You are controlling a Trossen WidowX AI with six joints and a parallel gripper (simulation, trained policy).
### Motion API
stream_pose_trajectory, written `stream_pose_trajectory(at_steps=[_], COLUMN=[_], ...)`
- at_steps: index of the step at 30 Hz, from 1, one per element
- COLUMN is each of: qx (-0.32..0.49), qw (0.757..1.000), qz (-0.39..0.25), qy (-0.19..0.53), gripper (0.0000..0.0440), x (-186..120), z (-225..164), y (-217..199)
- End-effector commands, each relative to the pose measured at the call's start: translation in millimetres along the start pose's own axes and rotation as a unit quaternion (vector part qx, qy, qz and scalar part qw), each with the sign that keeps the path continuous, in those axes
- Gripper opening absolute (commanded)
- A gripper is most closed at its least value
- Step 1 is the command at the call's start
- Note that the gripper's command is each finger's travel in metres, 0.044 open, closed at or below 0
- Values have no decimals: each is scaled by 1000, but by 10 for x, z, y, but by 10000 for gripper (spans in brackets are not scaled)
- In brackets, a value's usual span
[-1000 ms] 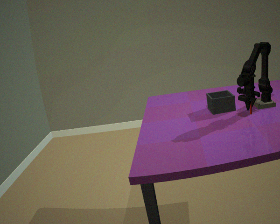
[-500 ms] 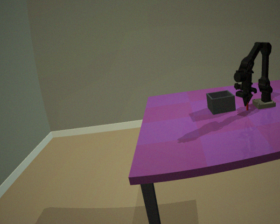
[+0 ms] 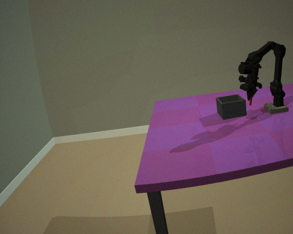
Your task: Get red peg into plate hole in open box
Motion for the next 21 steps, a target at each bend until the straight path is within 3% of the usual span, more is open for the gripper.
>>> stream_pose_trajectory(at_steps=[1,21], qx=[3,58], qw=[1000,997], qz=[5,-3], qy=[-14,-51], gripper=[0,0], x=[-82,-12], z=[130,926], y=[28,48])
Point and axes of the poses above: the point midway between the two fingers, 35 mm back from their tips, its own x axis out along the fingers, its own y axis across the jaws, z = x × y, the point moved 6 cm from there along -x, back along the fingers, and after that the axes turned 8 degrees about x, right-handed, at the moved point
